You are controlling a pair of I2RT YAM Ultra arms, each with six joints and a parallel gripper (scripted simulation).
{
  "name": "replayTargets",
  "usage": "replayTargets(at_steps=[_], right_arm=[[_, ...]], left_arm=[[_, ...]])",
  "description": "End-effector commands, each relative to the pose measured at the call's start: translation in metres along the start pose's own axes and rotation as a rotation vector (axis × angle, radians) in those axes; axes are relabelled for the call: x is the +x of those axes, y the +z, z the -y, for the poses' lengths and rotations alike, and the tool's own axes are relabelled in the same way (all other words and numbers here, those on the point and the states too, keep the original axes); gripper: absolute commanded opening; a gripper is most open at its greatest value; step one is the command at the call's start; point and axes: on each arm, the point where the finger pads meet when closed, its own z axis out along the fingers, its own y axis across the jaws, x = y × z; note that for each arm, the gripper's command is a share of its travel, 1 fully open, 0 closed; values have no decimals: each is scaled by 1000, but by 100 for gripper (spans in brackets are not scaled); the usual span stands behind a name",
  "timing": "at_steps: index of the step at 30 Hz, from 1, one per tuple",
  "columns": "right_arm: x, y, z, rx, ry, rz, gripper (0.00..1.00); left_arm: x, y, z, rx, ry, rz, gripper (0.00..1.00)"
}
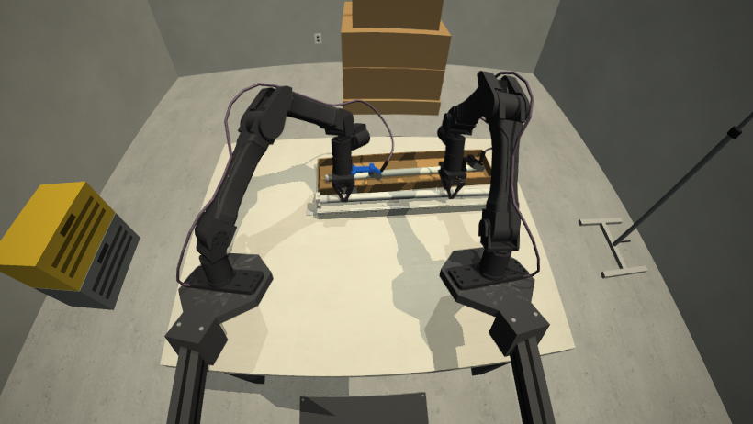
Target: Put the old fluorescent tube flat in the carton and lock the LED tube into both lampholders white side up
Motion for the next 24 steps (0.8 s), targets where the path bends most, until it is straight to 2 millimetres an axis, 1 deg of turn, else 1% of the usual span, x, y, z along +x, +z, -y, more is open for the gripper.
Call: replayTargets(at_steps=[1, 13, 14, 16, 17, 18, 24], right_arm=[[-6, -10, -2, -30, 17, 15, 49], [-6, -10, -2, -30, 17, 15, 49], [-6, -10, -2, -30, 17, 15, 11], [-6, -10, -3, -35, 18, 15, 11], [-6, -13, -11, -56, 19, 15, 11], [-6, -15, -12, -62, 20, 15, 11], [-6, -15, -12, -62, 20, 15, 11]], left_arm=[[-16, -24, -12, -63, 15, 58, 11], [-16, -24, -12, -63, 14, 58, 11], [-16, -24, -12, -63, 14, 58, 11], [-16, -24, -12, -63, 14, 58, 11], [-15, -24, -12, -64, 14, 57, 11], [-15, -24, -12, -64, 14, 57, 11], [-15, -24, -12, -64, 14, 57, 11]])
